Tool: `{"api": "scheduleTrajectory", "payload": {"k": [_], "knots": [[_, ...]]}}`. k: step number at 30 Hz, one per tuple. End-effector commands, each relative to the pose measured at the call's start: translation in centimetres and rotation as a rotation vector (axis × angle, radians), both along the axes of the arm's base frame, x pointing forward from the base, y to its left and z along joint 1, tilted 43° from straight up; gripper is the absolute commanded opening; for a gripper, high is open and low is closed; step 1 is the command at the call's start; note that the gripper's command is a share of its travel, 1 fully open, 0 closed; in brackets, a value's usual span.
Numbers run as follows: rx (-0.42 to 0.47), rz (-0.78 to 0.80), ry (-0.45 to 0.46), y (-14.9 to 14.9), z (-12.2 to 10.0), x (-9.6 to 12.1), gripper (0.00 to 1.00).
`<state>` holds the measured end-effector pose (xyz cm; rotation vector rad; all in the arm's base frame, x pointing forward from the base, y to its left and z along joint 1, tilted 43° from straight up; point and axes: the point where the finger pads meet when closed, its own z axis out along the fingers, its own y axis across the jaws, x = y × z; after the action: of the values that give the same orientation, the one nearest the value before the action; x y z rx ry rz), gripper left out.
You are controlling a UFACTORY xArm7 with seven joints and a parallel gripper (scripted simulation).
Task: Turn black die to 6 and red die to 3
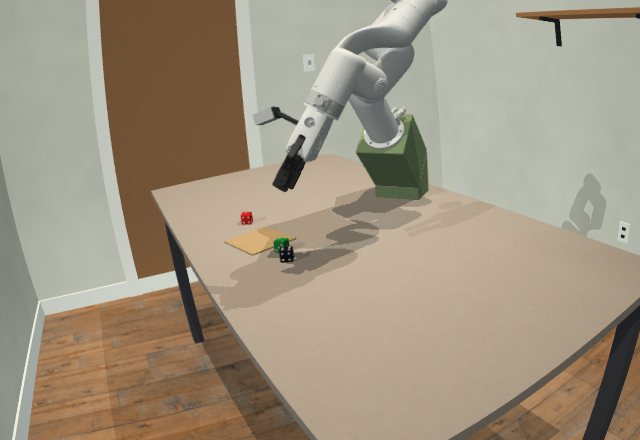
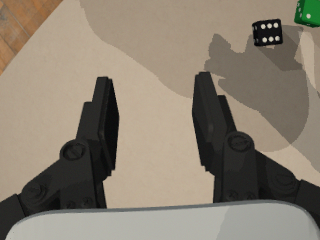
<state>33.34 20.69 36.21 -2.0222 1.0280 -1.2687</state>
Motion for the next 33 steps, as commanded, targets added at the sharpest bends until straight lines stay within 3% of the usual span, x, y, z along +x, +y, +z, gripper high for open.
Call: {"api": "scheduleTrajectory", "payload": {"k": [1,7,10,14,18,23,29,30,33], "knots": [[0.038,0.094,0.071,-0.8,0.9,0.2,0.47],[0.08,0.192,0.188,-3.5,-1.1,2.1,0.47],[0.089,0.232,0.245,-4.6,-2.9,3.1,0.47],[0.089,0.291,0.341,-6.5,-6.9,4.3,0.47],[0.087,0.302,0.36,-6.9,-7.8,4.5,0.47],[0.077,0.336,0.423,-8.1,-11.0,4.9,0.47],[0.073,0.344,0.438,-8.4,-11.8,4.9,0.47],[0.073,0.344,0.438,-8.4,-11.8,4.9,1.0],[0.073,0.344,0.438,-8.4,-11.8,4.9,1.0]]}}
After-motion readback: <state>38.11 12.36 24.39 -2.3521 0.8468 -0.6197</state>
